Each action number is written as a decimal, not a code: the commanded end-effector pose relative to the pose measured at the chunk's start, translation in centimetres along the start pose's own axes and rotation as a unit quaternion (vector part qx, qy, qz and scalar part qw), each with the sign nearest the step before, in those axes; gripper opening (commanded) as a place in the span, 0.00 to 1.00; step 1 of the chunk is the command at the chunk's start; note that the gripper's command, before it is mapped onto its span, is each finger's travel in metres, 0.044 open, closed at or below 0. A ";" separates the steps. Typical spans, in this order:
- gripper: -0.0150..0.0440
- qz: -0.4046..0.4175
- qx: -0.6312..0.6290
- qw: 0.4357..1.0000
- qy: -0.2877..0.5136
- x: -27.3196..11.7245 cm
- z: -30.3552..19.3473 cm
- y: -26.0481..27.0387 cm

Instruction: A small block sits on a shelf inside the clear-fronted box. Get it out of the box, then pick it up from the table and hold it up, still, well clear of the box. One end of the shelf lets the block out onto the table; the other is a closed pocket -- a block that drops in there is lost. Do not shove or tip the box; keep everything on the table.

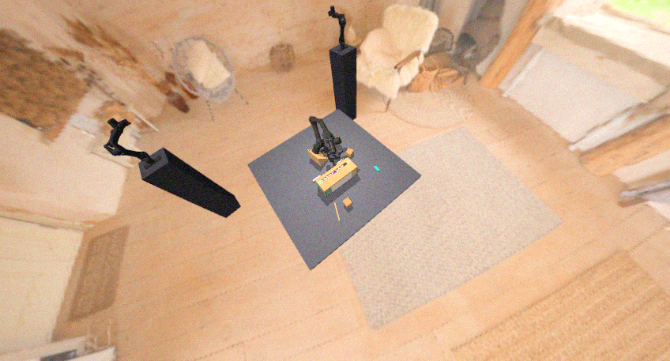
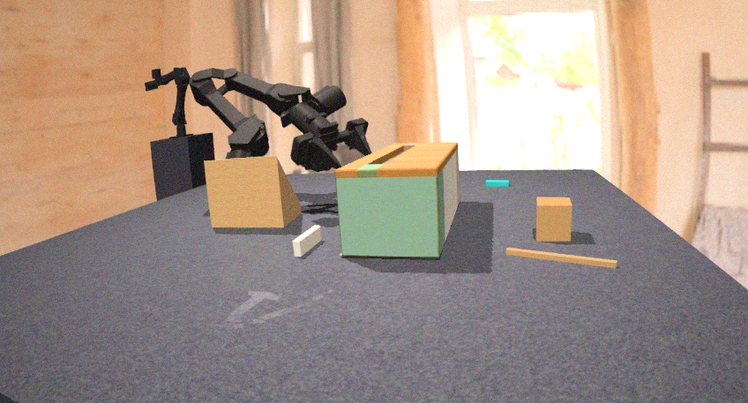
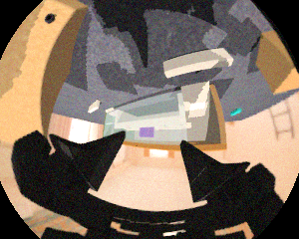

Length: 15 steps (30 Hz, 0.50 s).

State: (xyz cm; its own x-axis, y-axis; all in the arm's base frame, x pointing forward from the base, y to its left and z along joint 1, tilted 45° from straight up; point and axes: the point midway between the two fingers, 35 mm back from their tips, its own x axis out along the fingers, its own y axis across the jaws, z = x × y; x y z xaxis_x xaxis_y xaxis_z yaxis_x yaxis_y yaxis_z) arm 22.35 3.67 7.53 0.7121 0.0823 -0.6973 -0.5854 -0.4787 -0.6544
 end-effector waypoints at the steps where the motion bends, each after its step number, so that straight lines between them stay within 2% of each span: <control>1: 0.93 -0.002 0.000 1.000 0.001 0.0 -0.1 -0.1; 5: 0.93 -0.038 -0.004 0.999 0.024 -1.1 -2.0 -3.1; 11: 0.93 0.020 0.011 1.000 0.009 -0.5 -4.2 -3.2; 15: 0.93 0.088 0.031 0.995 -0.039 0.4 -5.2 -2.4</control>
State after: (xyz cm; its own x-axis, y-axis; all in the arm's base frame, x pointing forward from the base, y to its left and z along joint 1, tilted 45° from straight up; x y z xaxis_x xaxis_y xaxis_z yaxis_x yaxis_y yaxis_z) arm 25.30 1.46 10.75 0.6648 0.0547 -0.7451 -0.6461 -0.4585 -0.6102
